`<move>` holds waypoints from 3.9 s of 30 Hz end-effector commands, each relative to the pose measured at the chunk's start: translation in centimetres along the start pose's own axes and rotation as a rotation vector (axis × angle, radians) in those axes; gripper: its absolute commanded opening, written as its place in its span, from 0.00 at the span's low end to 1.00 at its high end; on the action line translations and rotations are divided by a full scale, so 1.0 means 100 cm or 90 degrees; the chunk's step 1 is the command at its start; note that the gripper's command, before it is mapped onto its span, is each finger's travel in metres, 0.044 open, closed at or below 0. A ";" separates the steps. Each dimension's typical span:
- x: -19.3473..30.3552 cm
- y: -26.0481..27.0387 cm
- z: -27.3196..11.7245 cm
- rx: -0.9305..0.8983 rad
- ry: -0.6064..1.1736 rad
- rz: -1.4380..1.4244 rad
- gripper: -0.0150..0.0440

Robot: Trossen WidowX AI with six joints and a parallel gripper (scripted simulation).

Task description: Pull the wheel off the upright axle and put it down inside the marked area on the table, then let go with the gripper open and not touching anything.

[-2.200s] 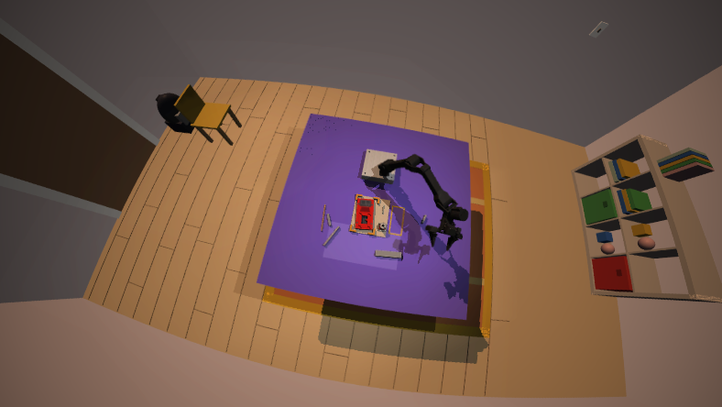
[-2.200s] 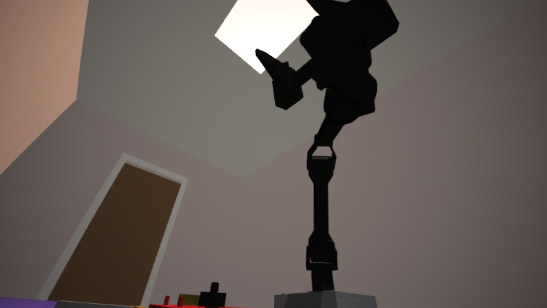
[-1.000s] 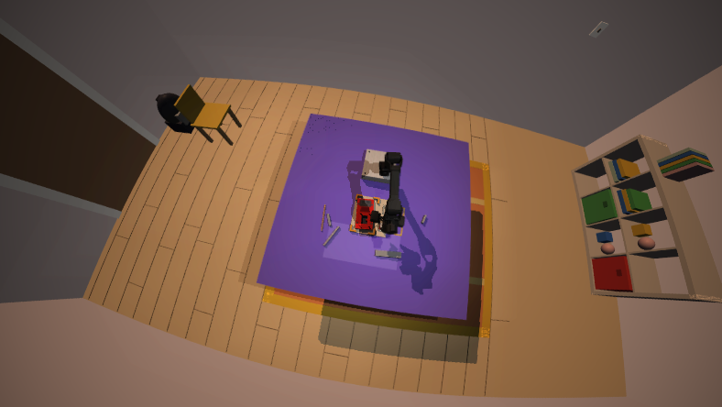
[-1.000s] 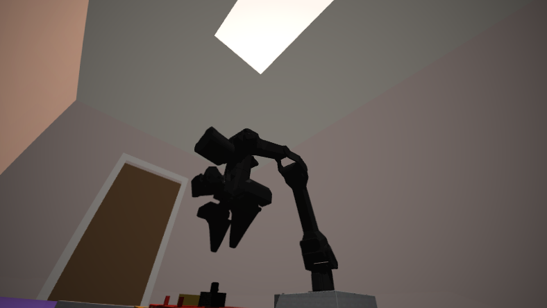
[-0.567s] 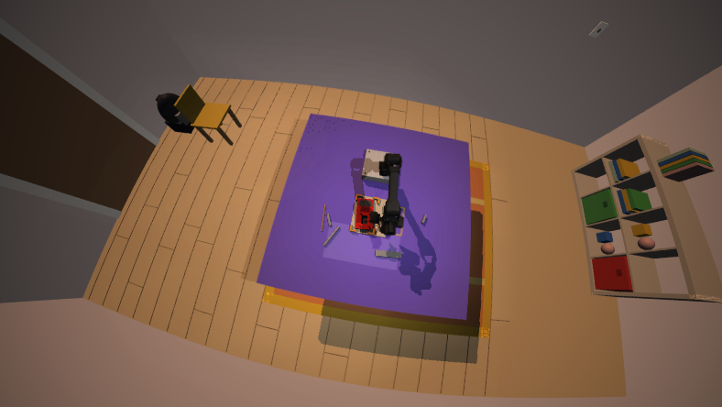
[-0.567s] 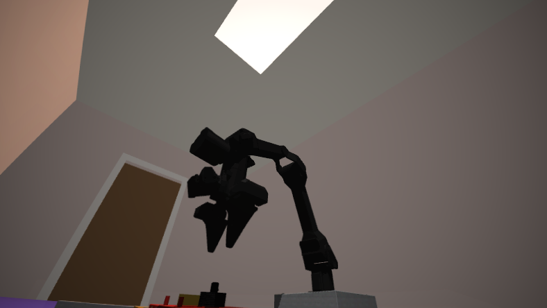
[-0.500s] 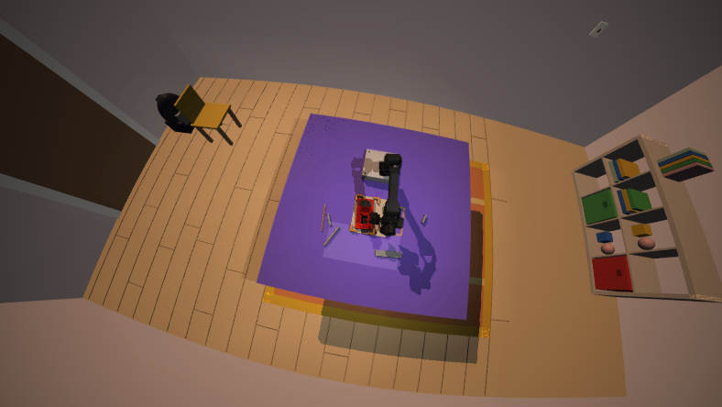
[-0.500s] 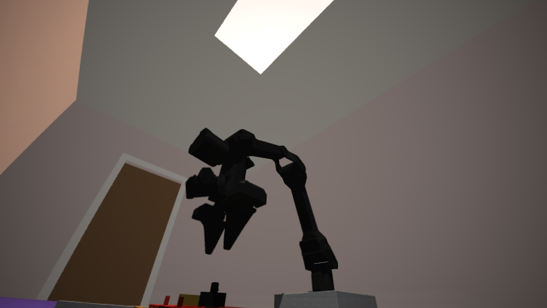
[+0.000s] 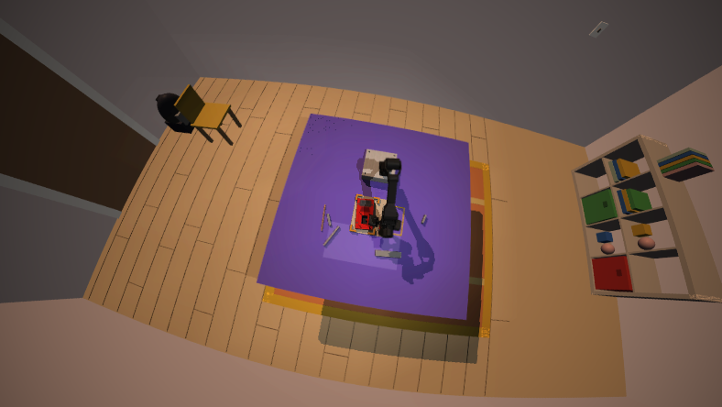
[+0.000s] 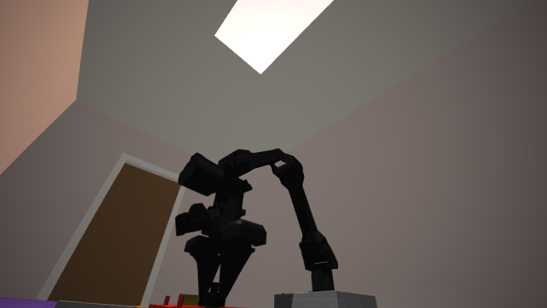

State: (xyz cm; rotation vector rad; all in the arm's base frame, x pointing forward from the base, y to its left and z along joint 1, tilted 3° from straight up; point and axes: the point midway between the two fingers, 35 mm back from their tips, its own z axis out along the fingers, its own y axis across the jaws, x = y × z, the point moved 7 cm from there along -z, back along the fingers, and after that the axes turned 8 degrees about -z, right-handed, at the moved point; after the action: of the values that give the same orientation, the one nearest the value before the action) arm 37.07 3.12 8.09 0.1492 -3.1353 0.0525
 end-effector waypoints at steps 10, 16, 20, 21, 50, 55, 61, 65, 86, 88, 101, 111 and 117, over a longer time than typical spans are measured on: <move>0.000 0.000 0.001 0.000 -0.002 0.000 0.55; 0.000 0.000 0.001 0.000 -0.002 0.000 0.45; 0.000 0.000 0.000 0.000 -0.002 0.000 0.27; 0.000 0.000 0.000 0.000 -0.002 0.000 0.25; -0.001 0.000 -0.010 -0.001 -0.001 -0.001 0.25; -0.001 0.000 -0.011 -0.001 0.000 -0.001 0.25; -0.001 0.000 -0.013 -0.001 0.000 -0.001 0.25; -0.001 0.000 -0.015 -0.001 0.000 -0.001 0.25; -0.001 0.000 -0.022 -0.002 0.001 -0.002 0.25; -0.001 0.000 -0.022 -0.002 0.001 -0.002 0.25; -0.001 0.000 -0.027 -0.002 0.001 -0.002 0.25; -0.001 0.000 -0.030 -0.002 0.001 -0.002 0.25; -0.001 0.000 -0.032 -0.003 0.002 -0.002 0.25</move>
State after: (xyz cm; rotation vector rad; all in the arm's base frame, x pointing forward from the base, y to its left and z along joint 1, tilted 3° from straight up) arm 37.17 3.18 11.09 0.1510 -3.1323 0.0511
